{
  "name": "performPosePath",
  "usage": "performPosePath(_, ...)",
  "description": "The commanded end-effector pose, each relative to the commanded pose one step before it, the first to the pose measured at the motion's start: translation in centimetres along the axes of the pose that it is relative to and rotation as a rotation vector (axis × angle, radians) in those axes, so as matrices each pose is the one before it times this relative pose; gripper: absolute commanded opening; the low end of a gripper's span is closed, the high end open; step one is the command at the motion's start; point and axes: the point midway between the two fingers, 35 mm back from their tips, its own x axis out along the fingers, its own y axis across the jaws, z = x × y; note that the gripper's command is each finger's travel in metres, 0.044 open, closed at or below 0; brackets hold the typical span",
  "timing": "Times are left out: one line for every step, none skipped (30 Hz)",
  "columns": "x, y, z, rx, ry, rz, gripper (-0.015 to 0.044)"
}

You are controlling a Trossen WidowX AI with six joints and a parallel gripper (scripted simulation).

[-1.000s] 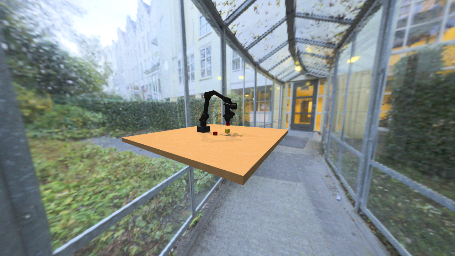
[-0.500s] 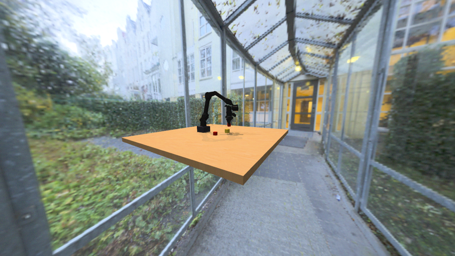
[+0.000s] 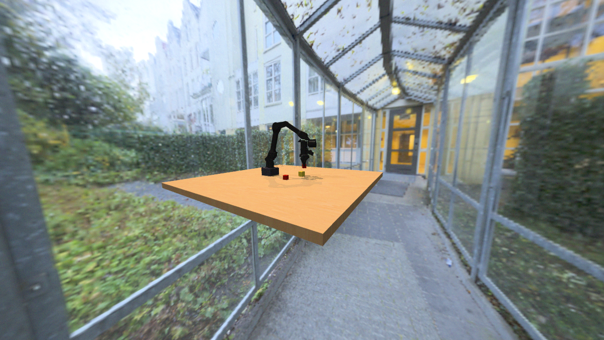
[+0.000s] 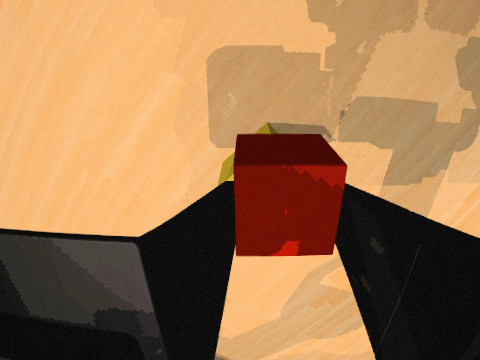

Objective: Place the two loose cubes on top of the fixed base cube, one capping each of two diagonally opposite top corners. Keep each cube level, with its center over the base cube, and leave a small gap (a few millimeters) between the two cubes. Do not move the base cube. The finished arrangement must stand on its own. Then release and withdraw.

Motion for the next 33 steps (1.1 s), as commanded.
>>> performPosePath(0.555,-0.014,0.002,0.0068,0.00140,-0.00254,0.0105)
performPosePath(0.240,0.000,0.004,0.0002,0.00001,0.00000,0.0105)
performPosePath(0.240,0.000,0.002,0.0002,0.00001,0.00000,0.0105)
performPosePath(0.239,0.001,0.000,0.0002,0.00001,0.00000,0.0105)
performPosePath(0.239,0.002,-0.002,0.0002,0.00001,0.00000,0.0105)
performPosePath(0.238,0.003,-0.004,0.0002,0.00001,0.00000,0.0105)
performPosePath(0.238,0.003,-0.006,0.0002,0.00001,0.00000,0.0105)
performPosePath(0.236,0.004,-0.008,0.0002,0.00002,0.00000,0.0105)
performPosePath(0.188,0.004,-0.008,0.0002,0.00001,0.00000,0.0105)
performPosePath(0.112,0.002,-0.005,0.0001,0.00001,0.00000,0.0105)
performPosePath(0.037,0.001,-0.002,0.0000,0.00000,0.00000,0.0105)
performPosePath(0.000,0.000,0.000,0.0000,0.00000,0.00000,0.0105)
performPosePath(0.000,0.000,0.000,0.0000,0.00000,0.00000,0.0105)
performPosePath(0.000,0.000,0.000,0.0000,0.00000,0.00000,0.0105)
performPosePath(0.000,0.000,0.000,0.0000,0.00000,0.00000,0.0105)
performPosePath(0.000,0.000,0.000,0.0000,0.00000,0.00000,0.0105)
performPosePath(0.000,0.000,0.000,0.0000,0.00000,0.00000,0.0105)
performPosePath(0.000,0.000,0.000,0.0000,0.00000,0.00000,0.0105)
performPosePath(0.000,0.000,0.000,0.0000,0.00000,0.00000,0.0105)
performPosePath(0.000,0.000,0.000,0.0000,0.00000,0.00000,0.0105)
performPosePath(0.032,0.000,0.000,-0.0005,0.00000,0.00000,0.0105)
performPosePath(0.080,0.000,0.000,-0.0014,0.00000,0.00000,0.0105)
performPosePath(0.032,0.000,0.000,-0.0005,0.00000,0.00000,0.0105)
performPosePath(0.000,0.000,0.000,0.0000,0.00000,0.00000,0.0105)
performPosePath(0.000,0.000,0.000,0.0000,0.00000,0.00000,0.0105)
performPosePath(0.000,0.000,0.000,0.0000,0.00000,0.00000,0.0105)
performPosePath(0.000,0.000,0.000,0.0000,0.00000,0.00000,0.0105)
performPosePath(0.000,0.000,0.000,0.0000,0.00000,0.00000,0.0105)
performPosePath(0.000,0.000,0.000,0.0000,0.00000,0.00000,0.0105)
performPosePath(0.000,0.000,0.000,0.0000,0.00000,0.00000,0.0105)
performPosePath(0.000,0.000,0.000,0.0000,0.00000,0.00000,0.0105)
performPosePath(0.000,0.000,0.000,0.0000,0.00000,0.00000,0.0105)
performPosePath(0.000,0.000,0.000,0.0000,0.00000,0.00000,0.0105)
